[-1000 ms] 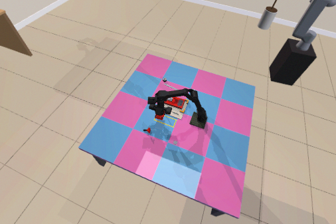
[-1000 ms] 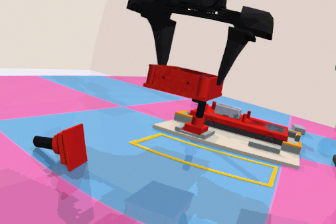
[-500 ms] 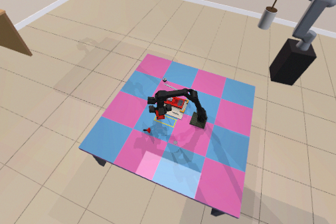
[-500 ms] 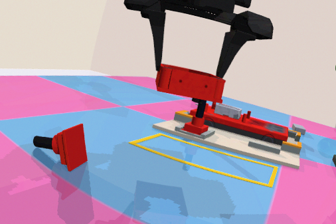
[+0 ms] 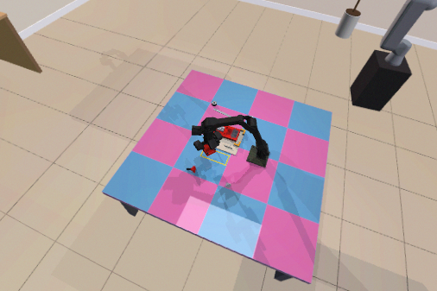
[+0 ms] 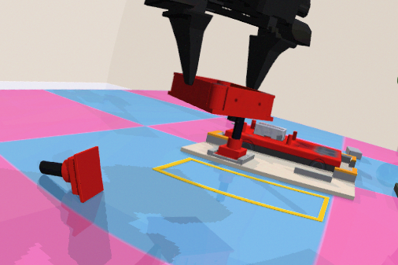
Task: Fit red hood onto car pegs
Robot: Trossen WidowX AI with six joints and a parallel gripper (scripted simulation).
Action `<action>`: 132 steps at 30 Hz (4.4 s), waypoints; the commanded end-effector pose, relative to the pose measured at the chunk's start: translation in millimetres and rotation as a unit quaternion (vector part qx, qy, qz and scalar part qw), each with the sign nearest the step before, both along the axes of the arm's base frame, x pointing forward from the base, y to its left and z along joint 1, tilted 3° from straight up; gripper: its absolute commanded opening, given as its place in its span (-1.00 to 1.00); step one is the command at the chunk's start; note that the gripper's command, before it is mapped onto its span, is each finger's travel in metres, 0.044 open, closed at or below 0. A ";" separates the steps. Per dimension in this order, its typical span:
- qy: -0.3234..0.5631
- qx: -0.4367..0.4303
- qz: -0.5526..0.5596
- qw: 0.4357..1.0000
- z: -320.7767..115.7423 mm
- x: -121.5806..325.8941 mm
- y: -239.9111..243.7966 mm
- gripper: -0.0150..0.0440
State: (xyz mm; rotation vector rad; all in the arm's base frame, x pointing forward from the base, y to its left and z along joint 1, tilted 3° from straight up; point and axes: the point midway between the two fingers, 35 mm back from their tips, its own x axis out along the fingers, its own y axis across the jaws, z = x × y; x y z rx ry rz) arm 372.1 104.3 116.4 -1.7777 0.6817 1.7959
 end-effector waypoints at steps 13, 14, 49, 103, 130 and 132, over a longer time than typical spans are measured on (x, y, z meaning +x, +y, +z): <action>-0.004 0.004 0.231 0.973 1.1 1.5 1.5 -0.49; -0.004 0.004 0.245 0.969 1.1 1.6 1.6 -0.49; -0.001 0.003 0.306 0.952 -71.8 1.0 1.9 -0.31; -0.165 -0.005 -0.158 0.974 -24.1 15.5 11.0 1.00; -0.253 0.352 -0.789 0.435 -30.7 -13.8 8.4 1.00; -0.240 0.381 -0.806 0.384 -29.9 -18.5 6.6 1.00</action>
